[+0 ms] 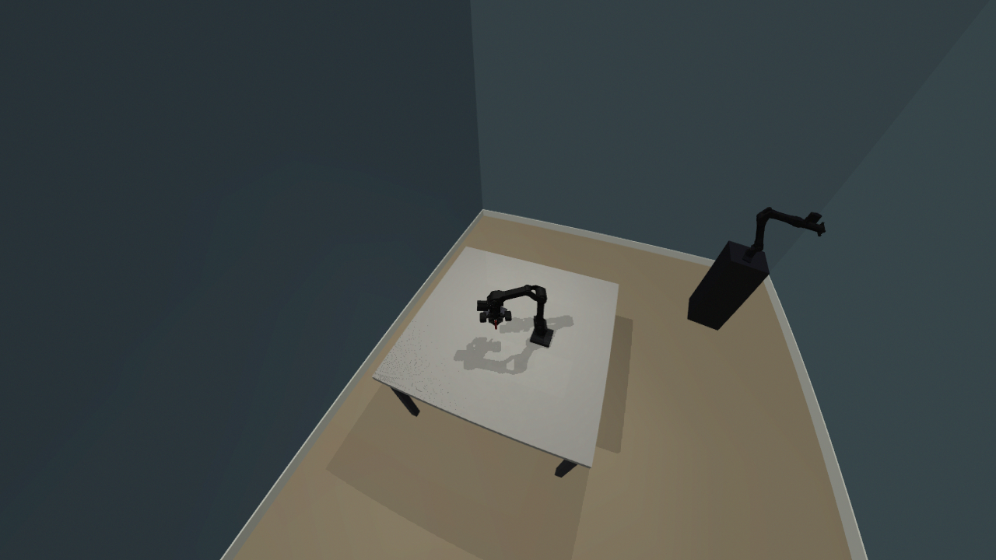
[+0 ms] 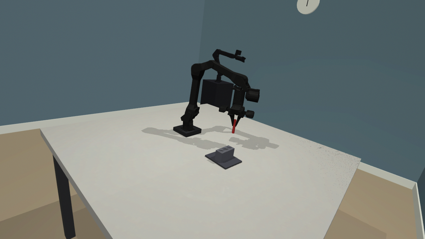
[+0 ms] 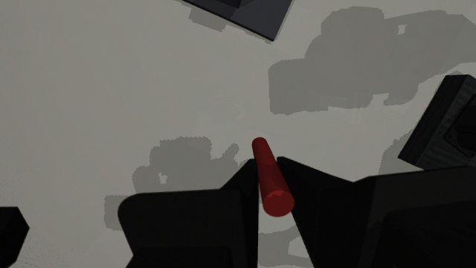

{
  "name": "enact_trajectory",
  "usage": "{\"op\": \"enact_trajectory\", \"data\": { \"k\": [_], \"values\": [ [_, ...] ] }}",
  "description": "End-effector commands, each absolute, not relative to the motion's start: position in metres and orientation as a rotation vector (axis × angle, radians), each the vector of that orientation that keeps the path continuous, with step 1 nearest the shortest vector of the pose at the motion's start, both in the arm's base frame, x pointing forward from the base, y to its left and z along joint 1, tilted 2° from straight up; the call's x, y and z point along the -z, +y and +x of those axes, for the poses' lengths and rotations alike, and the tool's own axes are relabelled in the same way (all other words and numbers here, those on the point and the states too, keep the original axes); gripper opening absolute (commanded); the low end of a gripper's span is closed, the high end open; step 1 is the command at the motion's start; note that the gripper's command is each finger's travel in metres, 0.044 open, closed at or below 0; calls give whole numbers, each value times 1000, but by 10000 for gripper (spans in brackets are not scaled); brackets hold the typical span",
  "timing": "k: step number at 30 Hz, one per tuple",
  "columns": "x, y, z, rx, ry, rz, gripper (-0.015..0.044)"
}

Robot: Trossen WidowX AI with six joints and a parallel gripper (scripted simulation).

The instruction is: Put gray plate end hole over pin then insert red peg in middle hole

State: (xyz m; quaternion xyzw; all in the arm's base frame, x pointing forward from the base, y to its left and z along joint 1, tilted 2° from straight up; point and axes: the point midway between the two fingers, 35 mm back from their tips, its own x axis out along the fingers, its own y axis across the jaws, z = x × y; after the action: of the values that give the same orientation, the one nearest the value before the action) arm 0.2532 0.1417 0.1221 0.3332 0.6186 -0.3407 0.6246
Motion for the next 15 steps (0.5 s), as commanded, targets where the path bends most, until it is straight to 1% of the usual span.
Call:
{"op": "enact_trajectory", "data": {
  "k": [1, 15],
  "values": [
    [-121, 137, 262, 777, 1426, 768, 0],
    [-123, 110, 290, 774, 1422, 771, 0]
  ]
}}
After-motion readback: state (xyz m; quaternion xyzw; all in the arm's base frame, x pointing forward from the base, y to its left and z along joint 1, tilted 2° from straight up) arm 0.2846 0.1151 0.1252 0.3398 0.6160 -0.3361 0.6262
